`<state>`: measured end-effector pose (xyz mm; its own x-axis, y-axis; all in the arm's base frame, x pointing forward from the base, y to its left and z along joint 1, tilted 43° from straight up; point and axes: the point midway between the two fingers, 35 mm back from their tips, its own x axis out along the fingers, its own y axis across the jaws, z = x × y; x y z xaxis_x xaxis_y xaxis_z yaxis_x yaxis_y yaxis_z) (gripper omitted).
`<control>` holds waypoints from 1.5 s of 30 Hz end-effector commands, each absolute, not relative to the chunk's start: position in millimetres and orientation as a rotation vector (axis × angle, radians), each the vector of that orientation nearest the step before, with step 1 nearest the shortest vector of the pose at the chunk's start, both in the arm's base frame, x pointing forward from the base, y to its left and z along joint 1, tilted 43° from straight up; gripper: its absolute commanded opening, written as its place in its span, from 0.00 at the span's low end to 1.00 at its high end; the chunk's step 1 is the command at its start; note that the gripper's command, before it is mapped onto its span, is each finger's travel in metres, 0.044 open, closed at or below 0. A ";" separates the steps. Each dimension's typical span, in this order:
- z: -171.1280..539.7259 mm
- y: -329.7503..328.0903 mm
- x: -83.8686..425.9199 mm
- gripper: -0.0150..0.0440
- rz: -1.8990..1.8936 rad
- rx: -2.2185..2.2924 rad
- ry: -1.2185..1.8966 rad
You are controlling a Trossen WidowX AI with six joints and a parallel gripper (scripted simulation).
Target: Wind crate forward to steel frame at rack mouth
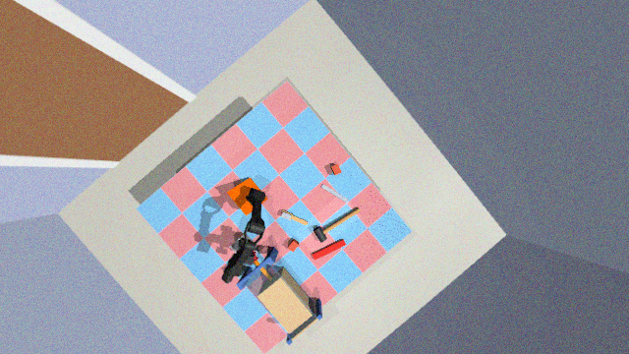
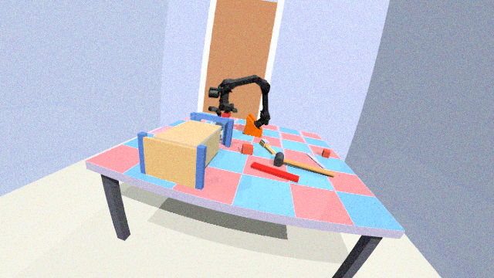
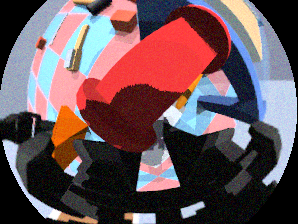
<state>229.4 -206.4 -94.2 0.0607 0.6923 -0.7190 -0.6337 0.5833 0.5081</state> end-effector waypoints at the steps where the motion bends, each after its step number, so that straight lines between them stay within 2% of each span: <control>1: -94.4 -208.6 227.4 0.25 0.992 0.076 1.091; 45: -103.5 -204.3 230.1 0.25 0.948 0.137 1.146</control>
